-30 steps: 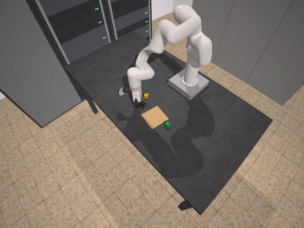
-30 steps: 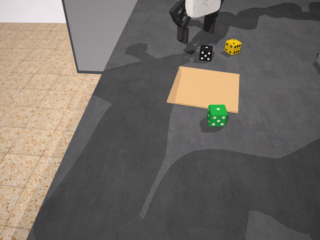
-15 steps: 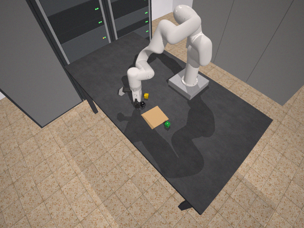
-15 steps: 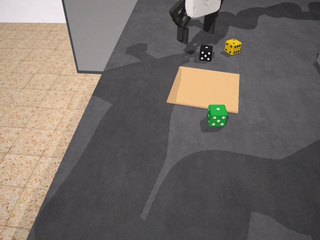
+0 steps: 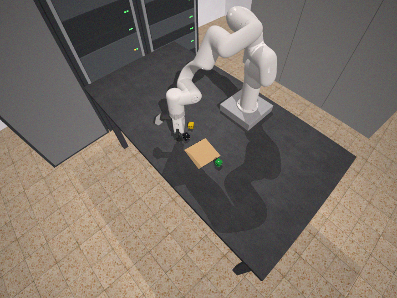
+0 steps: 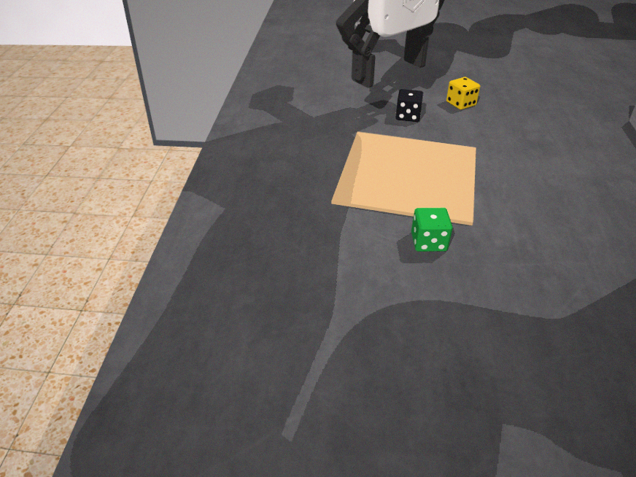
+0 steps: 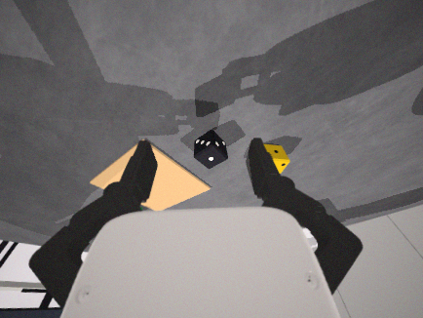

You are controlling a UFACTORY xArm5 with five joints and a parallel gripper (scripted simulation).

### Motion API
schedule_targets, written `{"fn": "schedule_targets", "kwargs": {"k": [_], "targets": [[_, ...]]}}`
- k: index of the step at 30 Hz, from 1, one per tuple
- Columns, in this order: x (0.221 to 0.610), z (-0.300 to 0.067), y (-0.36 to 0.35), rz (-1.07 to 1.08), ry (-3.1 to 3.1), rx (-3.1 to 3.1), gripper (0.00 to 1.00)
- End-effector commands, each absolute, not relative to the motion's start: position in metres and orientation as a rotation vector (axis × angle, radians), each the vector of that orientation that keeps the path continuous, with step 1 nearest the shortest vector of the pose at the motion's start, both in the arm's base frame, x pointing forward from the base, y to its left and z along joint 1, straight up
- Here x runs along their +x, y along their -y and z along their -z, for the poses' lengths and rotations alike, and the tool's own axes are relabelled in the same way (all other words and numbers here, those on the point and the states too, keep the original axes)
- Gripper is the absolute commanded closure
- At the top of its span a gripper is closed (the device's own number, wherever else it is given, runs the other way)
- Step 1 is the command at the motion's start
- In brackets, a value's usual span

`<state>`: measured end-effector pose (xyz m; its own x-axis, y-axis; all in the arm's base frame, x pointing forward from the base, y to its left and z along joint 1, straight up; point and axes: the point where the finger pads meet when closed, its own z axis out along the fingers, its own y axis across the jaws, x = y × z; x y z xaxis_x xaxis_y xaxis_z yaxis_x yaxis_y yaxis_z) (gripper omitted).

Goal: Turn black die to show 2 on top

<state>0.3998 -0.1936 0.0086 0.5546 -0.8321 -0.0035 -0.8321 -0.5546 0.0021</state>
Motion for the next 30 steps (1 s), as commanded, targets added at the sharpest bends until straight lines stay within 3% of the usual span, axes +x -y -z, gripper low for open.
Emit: {"fn": "schedule_targets", "kwargs": {"k": [1, 18, 30], "targets": [[0.401, -0.01, 0.194, 0.001, 1.482, 2.77, 0.0], [0.411, -0.01, 0.13, 0.001, 1.482, 2.77, 0.0], [0.425, -0.009, 0.044, 0.002, 1.482, 2.769, 0.0]]}}
